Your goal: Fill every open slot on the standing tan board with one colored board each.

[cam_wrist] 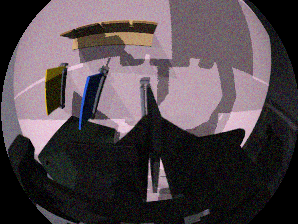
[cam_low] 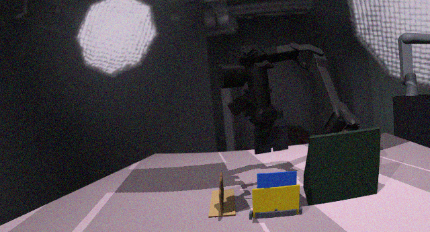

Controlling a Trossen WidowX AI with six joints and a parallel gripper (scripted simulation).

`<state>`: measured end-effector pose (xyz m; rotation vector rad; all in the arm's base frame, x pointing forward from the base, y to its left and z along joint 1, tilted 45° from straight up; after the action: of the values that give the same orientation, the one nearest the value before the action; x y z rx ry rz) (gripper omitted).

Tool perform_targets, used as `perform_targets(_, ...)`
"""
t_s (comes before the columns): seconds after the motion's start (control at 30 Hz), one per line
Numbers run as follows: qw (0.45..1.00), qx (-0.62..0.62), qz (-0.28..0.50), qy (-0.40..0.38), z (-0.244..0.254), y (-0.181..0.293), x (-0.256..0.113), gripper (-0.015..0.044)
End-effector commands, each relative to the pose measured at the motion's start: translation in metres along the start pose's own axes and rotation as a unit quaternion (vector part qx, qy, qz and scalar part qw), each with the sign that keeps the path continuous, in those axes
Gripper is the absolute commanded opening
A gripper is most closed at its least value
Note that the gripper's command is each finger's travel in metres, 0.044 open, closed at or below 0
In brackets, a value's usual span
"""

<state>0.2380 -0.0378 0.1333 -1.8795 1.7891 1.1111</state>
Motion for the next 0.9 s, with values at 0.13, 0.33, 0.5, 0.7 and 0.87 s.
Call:
perform_targets(0.13, 1.0, 0.012, -0.001, -0.002, -0.003, -0.022, -0.005, 0.0)
perform_targets(0.33, 1.0, 0.019, -0.001, -0.002, -0.004, -0.037, -0.007, 0.0)
perform_targets(0.5, 1.0, 0.025, -0.001, -0.002, -0.005, -0.05, -0.008, 0.0)
perform_targets(0.7, 0.999, 0.033, -0.002, -0.002, -0.006, -0.066, -0.009, 0.0)
perform_targets(0.87, 0.999, 0.039, -0.002, -0.002, -0.006, -0.079, -0.009, 0.0)
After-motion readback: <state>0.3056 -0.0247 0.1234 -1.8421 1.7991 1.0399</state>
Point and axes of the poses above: the point midway between the two fingers, 35 mm back from their tips, its own x axis out along the fingers, its own z axis across the jaws, y = z × x, the point moved 2 cm from there along -x, back along the fingers, and after that the axes turned 6 degrees about -x, right-handed, at the moved point
